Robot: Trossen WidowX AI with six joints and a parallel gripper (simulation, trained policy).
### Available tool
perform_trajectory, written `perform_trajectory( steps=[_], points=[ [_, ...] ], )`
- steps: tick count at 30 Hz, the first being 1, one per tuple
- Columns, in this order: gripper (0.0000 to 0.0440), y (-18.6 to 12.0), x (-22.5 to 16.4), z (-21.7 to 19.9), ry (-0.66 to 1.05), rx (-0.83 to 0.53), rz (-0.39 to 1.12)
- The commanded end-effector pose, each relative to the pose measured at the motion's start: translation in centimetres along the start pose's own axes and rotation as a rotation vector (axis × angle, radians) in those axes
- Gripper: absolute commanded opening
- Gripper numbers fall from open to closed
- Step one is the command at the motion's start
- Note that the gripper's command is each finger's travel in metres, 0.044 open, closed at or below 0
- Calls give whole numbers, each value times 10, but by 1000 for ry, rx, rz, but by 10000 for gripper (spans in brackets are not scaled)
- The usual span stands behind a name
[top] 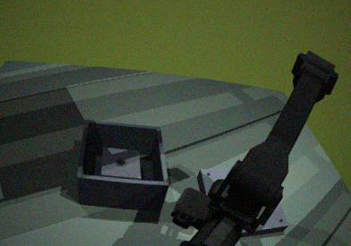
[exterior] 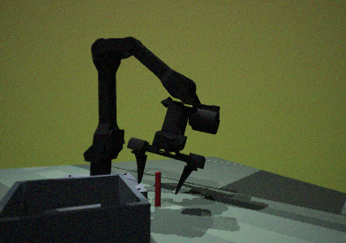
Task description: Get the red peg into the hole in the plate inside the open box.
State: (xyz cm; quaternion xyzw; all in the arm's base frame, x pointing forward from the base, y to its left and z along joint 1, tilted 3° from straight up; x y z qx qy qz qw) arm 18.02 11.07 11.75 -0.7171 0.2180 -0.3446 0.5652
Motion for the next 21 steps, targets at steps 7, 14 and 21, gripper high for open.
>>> perform_trajectory(
  steps=[7, 14, 21],
  points=[
    [305, 32, -7, -3, 1, -28, 17],
    [121, 41, -7, -3, 15, -67, 40],
    [0, 37, 2, -7, 17, -108, 18]
  ],
)
Point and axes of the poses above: the point midway between the two fingers, 35 mm back from their tips, its own y axis out along the fingers, its own z axis across the jaws, x = y × z, the point moved 6 cm from there along -y, back along the fingers, and after that the axes turned 8 degrees about y, right-handed, at the moved point
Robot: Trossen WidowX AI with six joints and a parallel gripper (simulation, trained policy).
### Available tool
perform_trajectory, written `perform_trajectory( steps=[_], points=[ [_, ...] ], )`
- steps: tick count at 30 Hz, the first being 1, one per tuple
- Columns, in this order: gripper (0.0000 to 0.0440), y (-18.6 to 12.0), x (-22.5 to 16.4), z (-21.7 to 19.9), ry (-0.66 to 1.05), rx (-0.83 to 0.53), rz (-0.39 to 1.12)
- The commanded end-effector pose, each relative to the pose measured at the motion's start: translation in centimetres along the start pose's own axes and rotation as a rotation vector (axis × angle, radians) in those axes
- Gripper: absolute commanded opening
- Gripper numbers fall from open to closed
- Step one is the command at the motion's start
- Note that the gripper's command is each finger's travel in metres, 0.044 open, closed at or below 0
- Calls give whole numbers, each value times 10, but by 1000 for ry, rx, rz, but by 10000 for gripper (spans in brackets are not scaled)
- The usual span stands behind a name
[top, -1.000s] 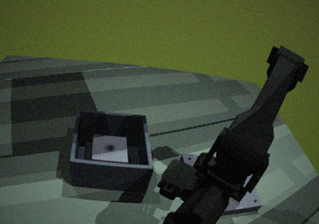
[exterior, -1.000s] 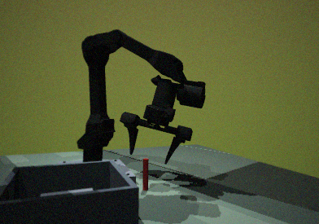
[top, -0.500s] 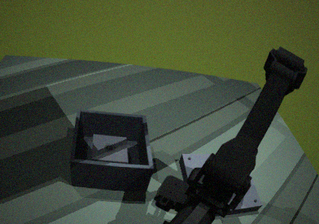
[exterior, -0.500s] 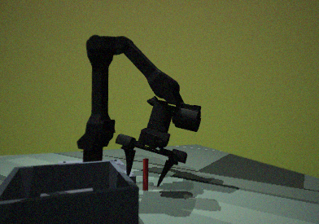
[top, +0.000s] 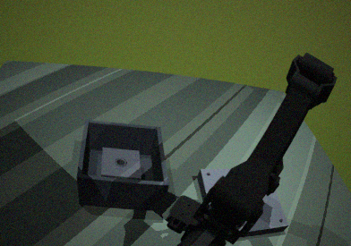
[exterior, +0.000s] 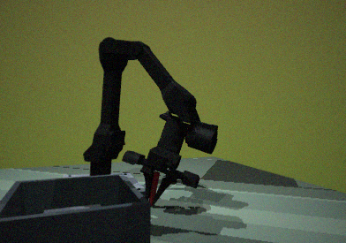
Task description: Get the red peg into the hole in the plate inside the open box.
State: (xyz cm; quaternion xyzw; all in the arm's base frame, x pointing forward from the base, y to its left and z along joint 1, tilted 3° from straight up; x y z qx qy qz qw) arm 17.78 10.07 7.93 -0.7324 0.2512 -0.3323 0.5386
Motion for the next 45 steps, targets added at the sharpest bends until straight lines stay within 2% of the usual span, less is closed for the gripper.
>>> perform_trajectory(
  steps=[1, 11, 20, 32, 45],
  points=[
    [0, -5, 9, -3, -1, -20, -32],
    [0, -48, 38, -16, 19, -13, -127],
    [0, -81, 70, -26, 119, 12, -192],
    [0, -88, 120, -36, 293, 25, -233],
    [0, -70, 172, -44, 397, 30, -241]
  ],
)
Point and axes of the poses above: the point midway between the two fingers, 35 mm back from their tips, its own y axis out along the fingers, its own z axis across the jaws, x = y × z, the point moved 6 cm from there along -y, back along the fingers, and after that the axes turned 8 degrees about y, right-handed, at the moved point
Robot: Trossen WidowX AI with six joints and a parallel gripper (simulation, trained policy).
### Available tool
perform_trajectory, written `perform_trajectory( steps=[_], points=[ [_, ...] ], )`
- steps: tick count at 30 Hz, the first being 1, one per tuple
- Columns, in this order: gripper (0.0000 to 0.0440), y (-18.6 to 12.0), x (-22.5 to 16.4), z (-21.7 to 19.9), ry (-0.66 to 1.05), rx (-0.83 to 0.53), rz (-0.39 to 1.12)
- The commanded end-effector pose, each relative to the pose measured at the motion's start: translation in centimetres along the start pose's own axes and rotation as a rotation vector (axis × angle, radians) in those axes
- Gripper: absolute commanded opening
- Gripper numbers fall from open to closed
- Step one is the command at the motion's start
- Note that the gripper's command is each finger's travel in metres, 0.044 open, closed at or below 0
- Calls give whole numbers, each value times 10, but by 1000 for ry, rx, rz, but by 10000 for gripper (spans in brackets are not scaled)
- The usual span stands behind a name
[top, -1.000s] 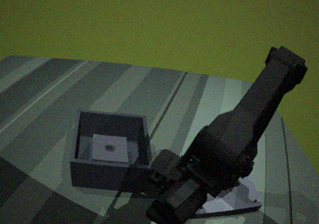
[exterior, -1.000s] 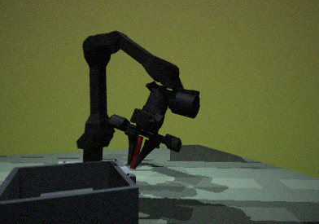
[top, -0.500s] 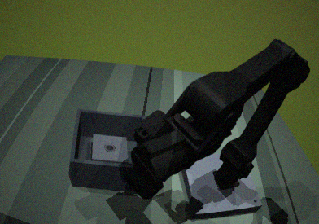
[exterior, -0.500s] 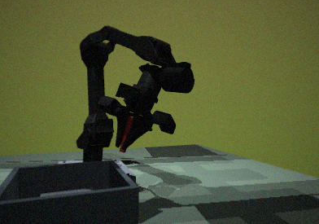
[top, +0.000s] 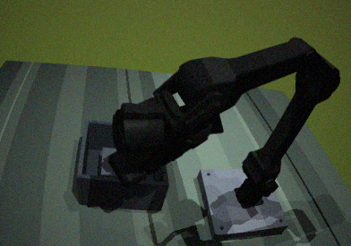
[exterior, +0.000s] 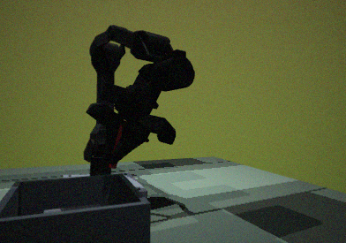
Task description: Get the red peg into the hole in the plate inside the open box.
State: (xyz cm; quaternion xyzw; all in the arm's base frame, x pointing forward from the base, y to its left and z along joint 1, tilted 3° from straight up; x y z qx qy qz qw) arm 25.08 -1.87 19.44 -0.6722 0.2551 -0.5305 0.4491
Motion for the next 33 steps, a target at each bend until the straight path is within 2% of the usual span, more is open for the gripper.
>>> perform_trajectory(
  steps=[1, 16, 27, 30, 33],
  points=[
    [0, 12, 15, 3, 17, -2, -2],
    [1, 58, 53, 10, -19, 28, 43],
    [0, 89, 59, 16, -123, 68, 99],
    [27, 96, 57, 16, -157, 74, 123],
    [95, 104, 56, 17, -183, 76, 146]
  ],
)
Point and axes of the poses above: the point midway between the two fingers, 35 mm back from their tips, its own y axis out along the fingers, its own z axis across the jaws, x = y × z, the point moved 6 cm from there along -y, back along the fingers, and after that the axes turned 8 degrees about y, right-handed, at the moved point
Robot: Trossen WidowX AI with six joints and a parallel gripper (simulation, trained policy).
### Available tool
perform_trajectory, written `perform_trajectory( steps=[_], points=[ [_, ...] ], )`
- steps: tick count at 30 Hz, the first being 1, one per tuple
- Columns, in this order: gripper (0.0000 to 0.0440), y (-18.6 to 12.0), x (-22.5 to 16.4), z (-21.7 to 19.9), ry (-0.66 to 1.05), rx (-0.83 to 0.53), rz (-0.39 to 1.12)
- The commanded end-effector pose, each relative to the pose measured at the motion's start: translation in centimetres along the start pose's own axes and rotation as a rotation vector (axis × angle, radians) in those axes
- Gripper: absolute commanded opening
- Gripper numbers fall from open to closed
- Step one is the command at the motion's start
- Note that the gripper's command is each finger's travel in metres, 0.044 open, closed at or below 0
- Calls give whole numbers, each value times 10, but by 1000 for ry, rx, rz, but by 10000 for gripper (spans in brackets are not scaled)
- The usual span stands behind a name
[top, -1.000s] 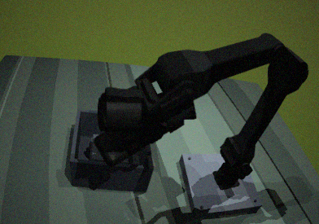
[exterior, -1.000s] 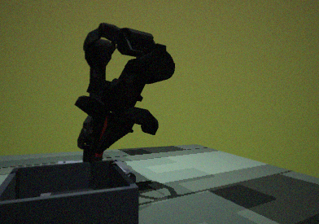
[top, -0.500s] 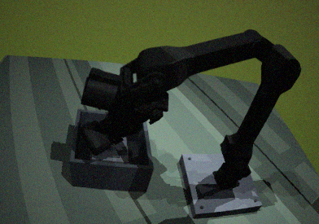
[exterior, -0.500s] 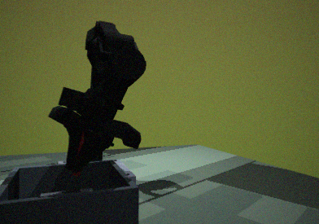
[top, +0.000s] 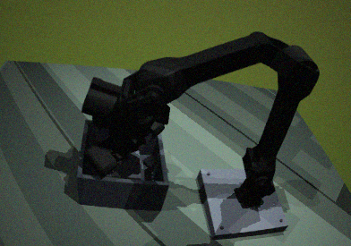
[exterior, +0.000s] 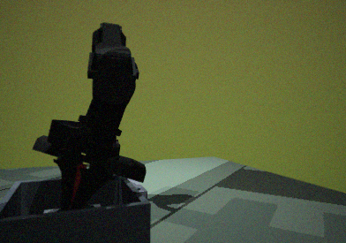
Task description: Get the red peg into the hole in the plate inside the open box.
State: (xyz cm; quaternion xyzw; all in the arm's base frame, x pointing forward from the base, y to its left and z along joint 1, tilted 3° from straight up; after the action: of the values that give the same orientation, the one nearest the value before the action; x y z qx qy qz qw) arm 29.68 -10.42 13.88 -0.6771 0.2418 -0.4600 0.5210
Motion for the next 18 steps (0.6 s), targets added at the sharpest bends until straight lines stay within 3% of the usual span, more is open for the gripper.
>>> perform_trajectory(
  steps=[1, 3, 9, 18],
  points=[
    [120, 11, 0, 0, -40, 7, 34],
    [166, 15, 1, 0, -42, 8, 46],
    [192, 11, 13, 6, -90, 24, 56],
    [413, 2, 30, 24, -114, 74, 87]
  ],
)
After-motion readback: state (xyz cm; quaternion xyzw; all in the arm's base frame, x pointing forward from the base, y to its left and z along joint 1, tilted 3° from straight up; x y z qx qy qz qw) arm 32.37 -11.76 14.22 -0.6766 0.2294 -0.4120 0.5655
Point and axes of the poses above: the point midway between the two fingers, 35 mm back from their tips, its own y axis out along the fingers, its own z axis across the jaws, x = y × z, the point moved 6 cm from there along -y, back along the fingers, and after that the axes turned 8 degrees about y, right-handed, at the moved point
